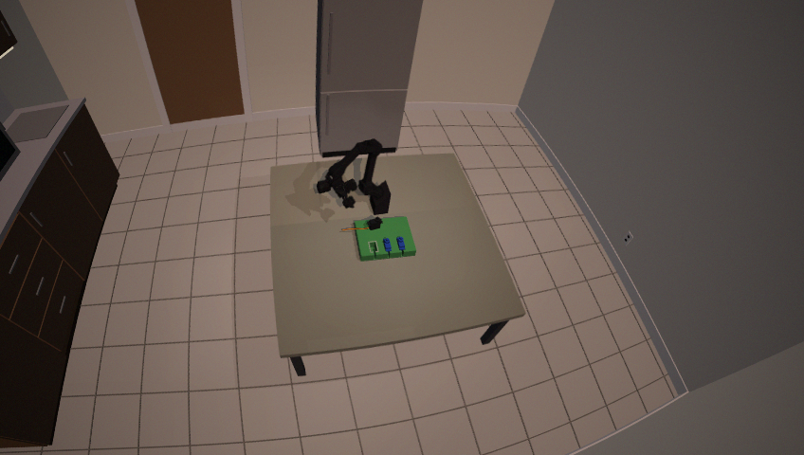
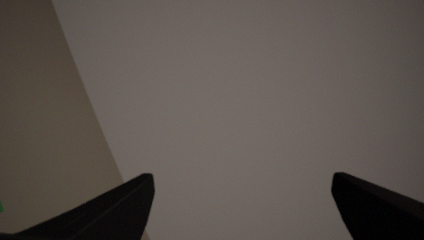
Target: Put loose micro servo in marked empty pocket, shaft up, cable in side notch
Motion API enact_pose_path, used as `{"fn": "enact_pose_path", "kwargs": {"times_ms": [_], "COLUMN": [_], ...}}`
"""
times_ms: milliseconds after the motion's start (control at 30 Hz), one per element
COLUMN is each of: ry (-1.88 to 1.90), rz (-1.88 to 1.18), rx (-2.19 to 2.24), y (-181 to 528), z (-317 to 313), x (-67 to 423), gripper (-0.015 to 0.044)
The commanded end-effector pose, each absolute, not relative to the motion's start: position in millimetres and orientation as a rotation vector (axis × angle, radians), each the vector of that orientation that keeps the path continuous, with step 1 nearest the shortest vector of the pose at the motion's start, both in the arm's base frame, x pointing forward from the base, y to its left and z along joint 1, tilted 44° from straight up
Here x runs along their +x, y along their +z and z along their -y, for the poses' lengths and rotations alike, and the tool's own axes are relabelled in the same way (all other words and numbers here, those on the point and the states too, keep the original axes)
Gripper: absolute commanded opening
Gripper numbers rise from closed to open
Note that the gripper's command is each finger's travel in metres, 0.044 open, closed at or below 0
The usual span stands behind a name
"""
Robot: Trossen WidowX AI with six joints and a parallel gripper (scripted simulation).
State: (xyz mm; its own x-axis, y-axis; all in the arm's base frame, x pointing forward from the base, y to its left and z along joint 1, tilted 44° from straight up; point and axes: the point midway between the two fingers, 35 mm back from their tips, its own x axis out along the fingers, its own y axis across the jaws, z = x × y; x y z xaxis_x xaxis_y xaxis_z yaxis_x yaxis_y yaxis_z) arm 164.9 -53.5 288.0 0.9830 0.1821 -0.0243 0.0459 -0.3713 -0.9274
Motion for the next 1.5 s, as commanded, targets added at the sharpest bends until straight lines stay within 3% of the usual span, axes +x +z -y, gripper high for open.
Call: {"fn": "enact_pose_path", "kwargs": {"times_ms": [0, 1467], "ry": [0.146, 0.45], "rz": [0.162, -0.424], "rx": [-1.944, -0.596], "y": [287.7, 204.9], "z": [53.6, 53.1], "x": [165.1, 193.9], "gripper": [0.0426, 0.044]}}
